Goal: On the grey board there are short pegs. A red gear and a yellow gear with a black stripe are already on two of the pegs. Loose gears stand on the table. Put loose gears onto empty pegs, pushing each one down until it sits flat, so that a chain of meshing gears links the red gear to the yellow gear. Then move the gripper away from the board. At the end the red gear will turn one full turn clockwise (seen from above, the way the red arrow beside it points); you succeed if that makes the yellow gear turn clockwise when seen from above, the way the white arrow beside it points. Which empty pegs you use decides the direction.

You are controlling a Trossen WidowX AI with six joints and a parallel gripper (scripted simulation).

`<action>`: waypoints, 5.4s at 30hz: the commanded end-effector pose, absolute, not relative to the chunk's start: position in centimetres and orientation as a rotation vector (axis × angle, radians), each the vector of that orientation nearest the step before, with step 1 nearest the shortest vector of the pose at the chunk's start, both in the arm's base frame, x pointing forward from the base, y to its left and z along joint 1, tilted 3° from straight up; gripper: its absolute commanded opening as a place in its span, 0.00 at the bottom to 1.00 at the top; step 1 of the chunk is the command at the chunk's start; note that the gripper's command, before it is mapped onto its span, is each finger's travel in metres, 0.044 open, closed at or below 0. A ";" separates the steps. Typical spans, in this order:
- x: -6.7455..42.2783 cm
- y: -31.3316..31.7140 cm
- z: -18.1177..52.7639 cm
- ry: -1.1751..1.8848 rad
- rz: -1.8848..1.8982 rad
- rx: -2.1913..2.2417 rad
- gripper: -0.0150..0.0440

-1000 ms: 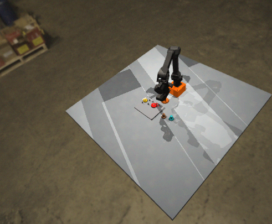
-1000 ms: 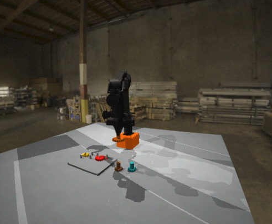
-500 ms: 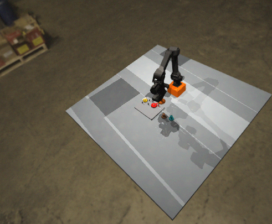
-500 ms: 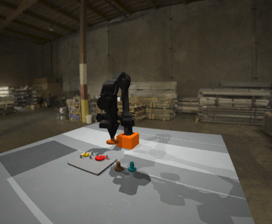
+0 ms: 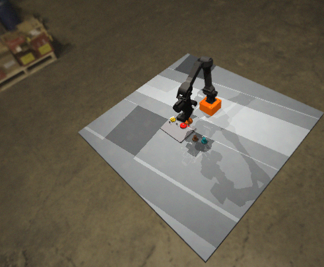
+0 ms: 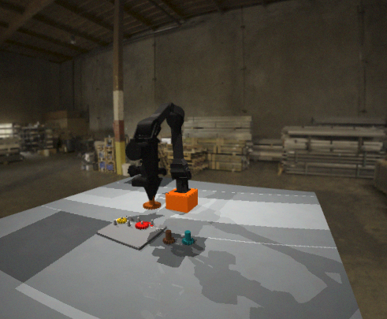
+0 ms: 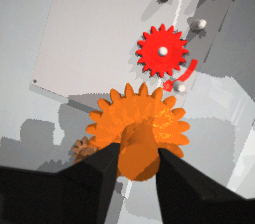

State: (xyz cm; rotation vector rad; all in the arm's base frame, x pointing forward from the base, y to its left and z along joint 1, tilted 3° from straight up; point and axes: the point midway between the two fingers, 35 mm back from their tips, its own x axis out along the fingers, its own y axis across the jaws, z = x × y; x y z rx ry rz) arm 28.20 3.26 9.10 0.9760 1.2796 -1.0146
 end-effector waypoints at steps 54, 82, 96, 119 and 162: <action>30.0 -8.1 5.3 1.284 -1.014 0.949 0.25; 29.9 -8.1 4.2 1.324 -0.938 0.870 0.25; 30.0 -8.2 2.1 1.310 -0.965 0.899 0.25; 30.1 -8.3 0.7 1.261 -1.055 0.993 0.25; 29.5 -7.8 9.3 1.292 -1.005 0.941 0.80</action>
